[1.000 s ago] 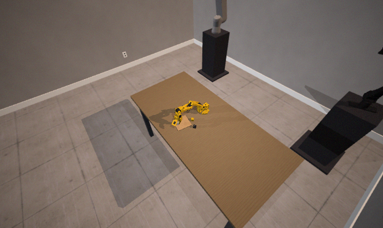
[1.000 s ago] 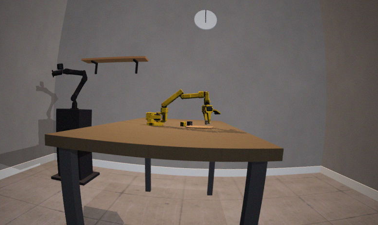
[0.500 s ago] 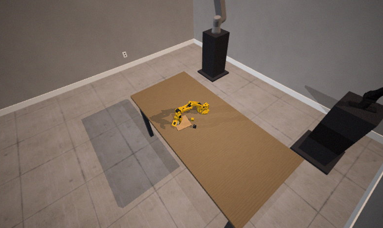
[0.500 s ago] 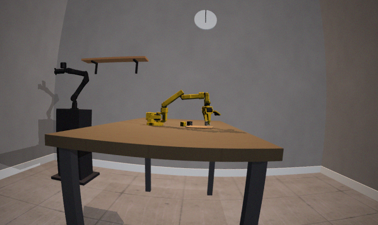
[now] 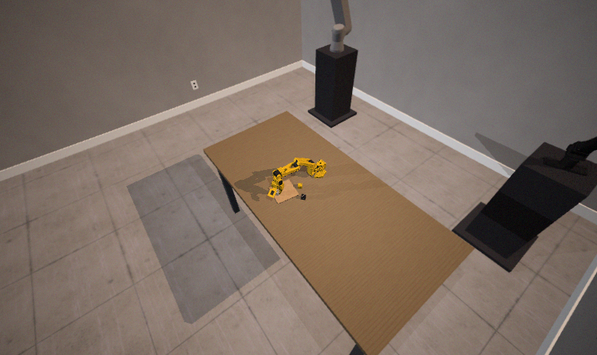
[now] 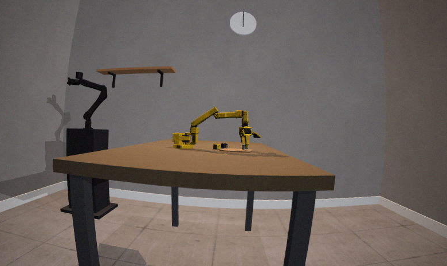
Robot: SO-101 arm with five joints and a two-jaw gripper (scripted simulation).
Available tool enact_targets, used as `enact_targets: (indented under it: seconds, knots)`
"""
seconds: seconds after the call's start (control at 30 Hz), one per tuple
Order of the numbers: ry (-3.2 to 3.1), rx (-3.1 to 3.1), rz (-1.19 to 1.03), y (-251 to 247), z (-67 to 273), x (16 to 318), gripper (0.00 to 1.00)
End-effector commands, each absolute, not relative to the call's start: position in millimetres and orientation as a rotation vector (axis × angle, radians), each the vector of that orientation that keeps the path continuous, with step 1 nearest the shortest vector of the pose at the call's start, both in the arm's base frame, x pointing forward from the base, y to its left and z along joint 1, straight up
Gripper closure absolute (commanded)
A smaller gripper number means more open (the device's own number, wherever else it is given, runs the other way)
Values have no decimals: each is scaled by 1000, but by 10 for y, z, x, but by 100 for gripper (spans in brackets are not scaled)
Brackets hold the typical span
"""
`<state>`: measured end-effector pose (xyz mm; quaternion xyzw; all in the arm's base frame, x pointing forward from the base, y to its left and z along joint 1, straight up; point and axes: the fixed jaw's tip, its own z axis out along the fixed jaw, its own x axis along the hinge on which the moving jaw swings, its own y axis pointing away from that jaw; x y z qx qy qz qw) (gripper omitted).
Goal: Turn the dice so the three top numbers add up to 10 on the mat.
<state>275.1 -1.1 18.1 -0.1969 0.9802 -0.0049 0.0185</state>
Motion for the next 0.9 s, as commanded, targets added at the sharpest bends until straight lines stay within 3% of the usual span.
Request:
enact_targets:
  seconds: [0.0,0.33,0.87]
  knots:
    - [2965,-625,-39,14,317,2846,100]
    - [2965,-625,-39,14,317,2846,87]
    - [2965,-625,-39,14,317,2846,81]
